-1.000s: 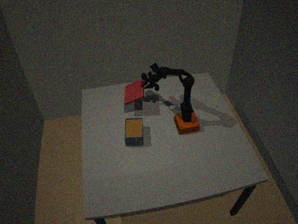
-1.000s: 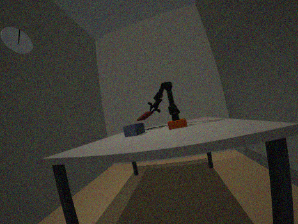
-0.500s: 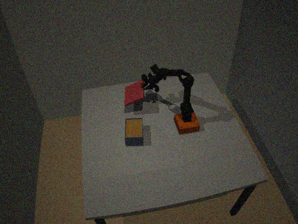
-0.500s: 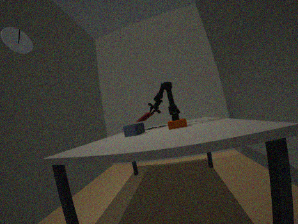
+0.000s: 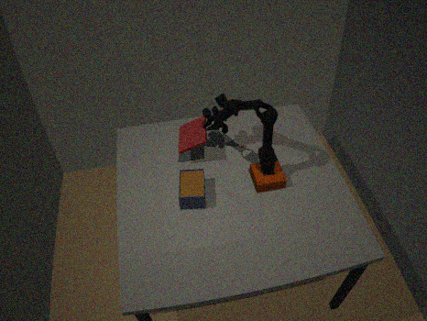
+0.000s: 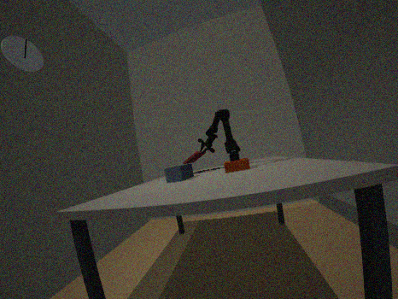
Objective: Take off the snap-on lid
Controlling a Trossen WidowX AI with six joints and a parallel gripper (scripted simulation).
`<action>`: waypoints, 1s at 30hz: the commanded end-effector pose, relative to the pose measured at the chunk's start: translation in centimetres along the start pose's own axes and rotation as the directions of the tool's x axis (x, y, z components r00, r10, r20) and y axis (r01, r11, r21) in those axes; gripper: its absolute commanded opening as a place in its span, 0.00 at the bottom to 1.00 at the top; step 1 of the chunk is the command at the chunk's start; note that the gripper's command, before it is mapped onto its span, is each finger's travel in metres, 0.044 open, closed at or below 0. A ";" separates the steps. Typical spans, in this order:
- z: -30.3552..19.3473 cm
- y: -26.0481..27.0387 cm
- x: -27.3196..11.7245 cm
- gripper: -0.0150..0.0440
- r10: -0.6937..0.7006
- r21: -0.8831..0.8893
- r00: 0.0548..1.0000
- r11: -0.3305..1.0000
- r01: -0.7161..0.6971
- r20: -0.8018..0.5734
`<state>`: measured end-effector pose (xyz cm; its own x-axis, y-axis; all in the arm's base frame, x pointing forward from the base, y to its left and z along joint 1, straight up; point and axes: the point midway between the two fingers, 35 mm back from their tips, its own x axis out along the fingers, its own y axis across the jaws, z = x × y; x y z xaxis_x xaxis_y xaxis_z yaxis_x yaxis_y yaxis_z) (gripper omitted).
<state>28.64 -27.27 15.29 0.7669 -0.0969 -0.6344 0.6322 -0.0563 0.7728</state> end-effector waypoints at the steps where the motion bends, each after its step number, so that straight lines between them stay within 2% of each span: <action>1: 0.0 0.1 0.1 0.25 0.010 -0.011 1.000 1.000 -0.010 0.000; 30: 0.1 -1.7 1.6 0.25 0.010 -0.011 1.000 1.000 -0.010 0.000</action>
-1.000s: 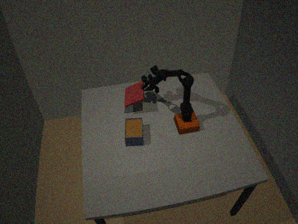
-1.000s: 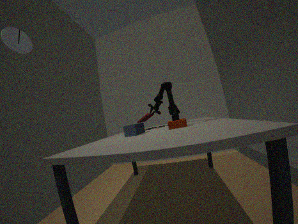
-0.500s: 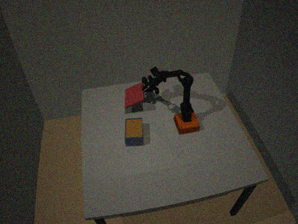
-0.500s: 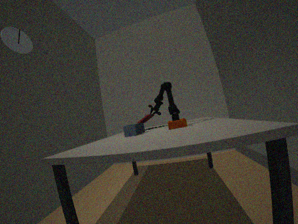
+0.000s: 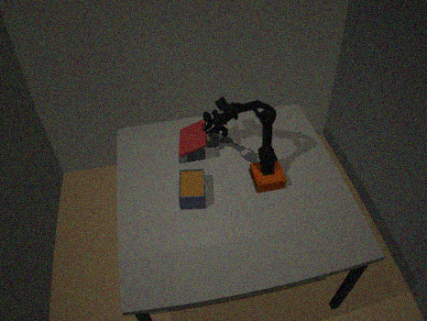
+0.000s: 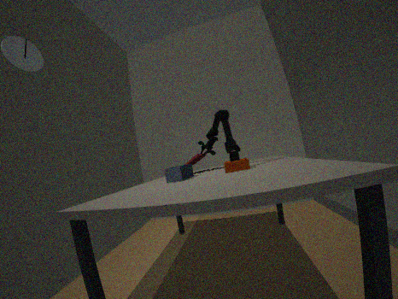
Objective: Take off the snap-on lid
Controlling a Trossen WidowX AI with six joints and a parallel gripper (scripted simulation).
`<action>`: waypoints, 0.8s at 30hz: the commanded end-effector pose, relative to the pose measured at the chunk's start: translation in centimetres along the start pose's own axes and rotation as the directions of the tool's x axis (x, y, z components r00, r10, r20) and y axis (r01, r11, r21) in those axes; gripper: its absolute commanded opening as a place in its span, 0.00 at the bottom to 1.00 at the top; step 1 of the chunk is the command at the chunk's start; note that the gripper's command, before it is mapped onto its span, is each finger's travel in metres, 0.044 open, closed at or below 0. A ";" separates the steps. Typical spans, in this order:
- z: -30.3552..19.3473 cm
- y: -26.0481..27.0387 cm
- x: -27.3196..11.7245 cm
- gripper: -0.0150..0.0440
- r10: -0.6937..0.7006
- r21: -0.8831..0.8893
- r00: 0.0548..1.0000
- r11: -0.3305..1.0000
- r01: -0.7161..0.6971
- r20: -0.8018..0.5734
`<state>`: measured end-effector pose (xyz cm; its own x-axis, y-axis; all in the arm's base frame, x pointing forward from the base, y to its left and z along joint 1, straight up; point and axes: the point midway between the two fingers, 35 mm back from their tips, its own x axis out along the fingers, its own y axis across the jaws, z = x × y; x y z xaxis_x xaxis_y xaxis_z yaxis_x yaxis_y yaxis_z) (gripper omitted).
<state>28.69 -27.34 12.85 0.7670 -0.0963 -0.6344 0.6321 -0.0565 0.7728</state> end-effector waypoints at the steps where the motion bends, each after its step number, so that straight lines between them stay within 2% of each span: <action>1: 0.0 0.1 0.1 0.25 0.010 -0.011 1.000 1.000 -0.010 0.001; 24: 0.0 -1.3 1.3 0.25 0.010 -0.011 1.000 1.000 -0.010 0.001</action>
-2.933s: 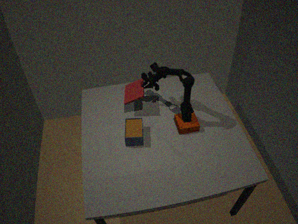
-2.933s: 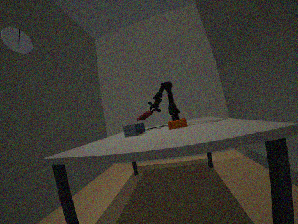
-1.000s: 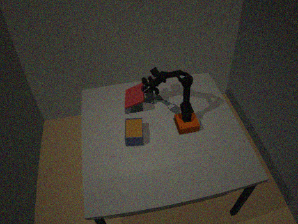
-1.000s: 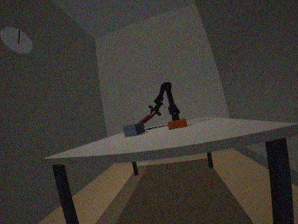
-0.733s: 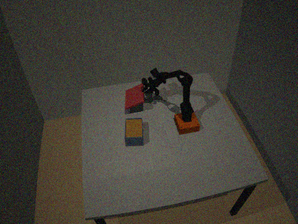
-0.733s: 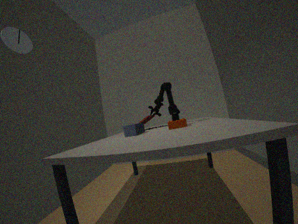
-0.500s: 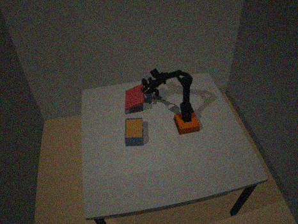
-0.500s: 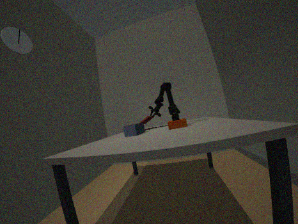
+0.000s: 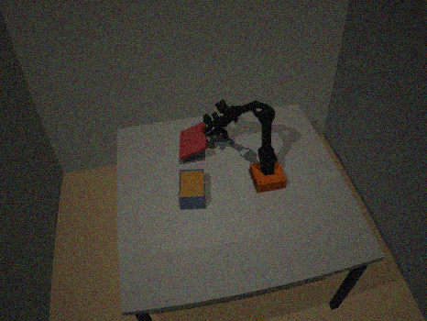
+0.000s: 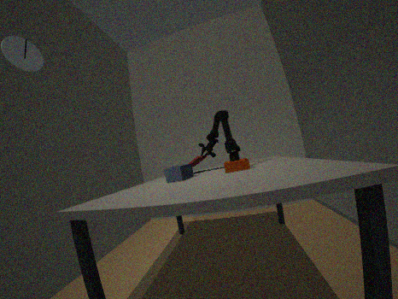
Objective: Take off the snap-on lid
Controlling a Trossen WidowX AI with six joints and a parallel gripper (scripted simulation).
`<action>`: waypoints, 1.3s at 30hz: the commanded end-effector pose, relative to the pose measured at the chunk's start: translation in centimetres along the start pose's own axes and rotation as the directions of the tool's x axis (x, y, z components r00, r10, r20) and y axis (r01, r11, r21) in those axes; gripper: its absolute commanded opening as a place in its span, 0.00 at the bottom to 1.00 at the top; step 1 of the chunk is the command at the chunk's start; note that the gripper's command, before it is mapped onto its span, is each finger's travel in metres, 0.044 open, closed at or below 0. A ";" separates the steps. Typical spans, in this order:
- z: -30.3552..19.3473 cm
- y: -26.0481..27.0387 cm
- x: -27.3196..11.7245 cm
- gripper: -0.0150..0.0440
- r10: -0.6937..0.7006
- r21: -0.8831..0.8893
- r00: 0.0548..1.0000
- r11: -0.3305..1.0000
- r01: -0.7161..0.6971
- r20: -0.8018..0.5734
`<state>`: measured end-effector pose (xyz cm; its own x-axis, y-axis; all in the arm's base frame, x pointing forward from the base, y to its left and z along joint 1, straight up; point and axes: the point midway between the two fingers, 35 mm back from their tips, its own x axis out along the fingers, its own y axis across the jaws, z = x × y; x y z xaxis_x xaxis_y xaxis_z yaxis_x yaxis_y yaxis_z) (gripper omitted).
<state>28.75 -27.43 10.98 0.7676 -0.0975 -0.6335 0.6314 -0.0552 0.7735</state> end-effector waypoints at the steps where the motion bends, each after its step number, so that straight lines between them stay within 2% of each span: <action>1: 0.0 0.0 0.1 0.25 0.009 -0.010 1.000 1.000 -0.009 0.000; 39: 0.0 -2.3 2.1 0.25 0.009 -0.010 1.000 1.000 -0.009 -0.001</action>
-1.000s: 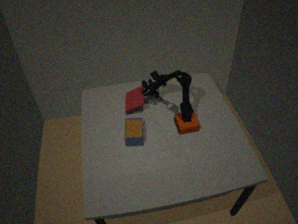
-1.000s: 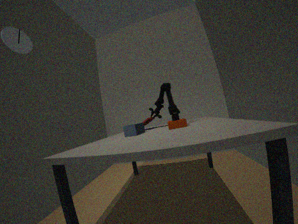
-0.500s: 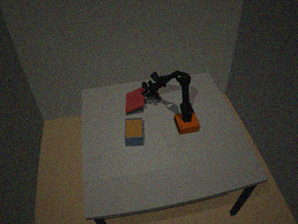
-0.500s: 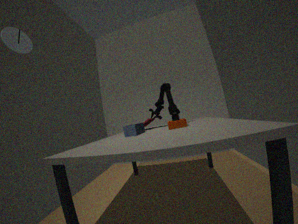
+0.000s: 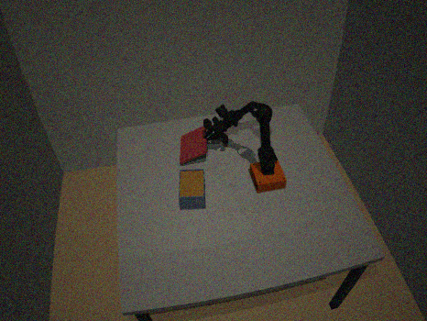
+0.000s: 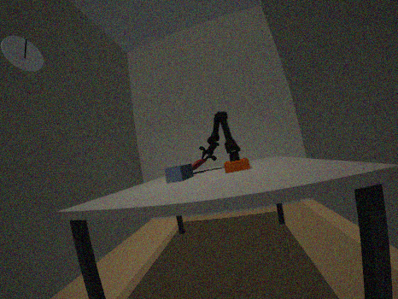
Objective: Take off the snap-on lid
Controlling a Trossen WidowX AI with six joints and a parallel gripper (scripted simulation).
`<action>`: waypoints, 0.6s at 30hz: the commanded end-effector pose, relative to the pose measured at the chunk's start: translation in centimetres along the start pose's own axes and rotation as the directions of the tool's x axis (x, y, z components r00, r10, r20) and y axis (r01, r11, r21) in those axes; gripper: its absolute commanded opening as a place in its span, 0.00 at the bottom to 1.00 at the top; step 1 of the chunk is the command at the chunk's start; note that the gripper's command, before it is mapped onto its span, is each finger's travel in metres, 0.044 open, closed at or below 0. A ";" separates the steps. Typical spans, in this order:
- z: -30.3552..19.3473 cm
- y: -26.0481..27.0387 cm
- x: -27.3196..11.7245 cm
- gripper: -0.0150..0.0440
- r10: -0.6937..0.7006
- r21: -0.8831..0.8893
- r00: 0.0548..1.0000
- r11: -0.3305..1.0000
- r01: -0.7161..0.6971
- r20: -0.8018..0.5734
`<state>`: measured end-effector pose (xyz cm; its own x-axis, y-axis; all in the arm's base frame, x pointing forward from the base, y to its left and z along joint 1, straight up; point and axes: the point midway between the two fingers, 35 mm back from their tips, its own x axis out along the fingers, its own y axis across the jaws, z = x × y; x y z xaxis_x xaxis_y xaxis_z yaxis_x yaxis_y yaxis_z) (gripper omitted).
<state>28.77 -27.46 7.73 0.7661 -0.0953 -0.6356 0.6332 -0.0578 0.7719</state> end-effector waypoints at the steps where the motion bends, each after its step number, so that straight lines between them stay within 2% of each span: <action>1: 0.0 0.1 0.1 0.25 0.012 -0.012 1.000 1.000 -0.012 0.001; 18: 0.0 -0.9 0.9 0.25 0.012 -0.012 1.000 1.000 -0.012 0.001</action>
<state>28.78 -27.48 6.39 0.7671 -0.0970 -0.6342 0.6320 -0.0558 0.7730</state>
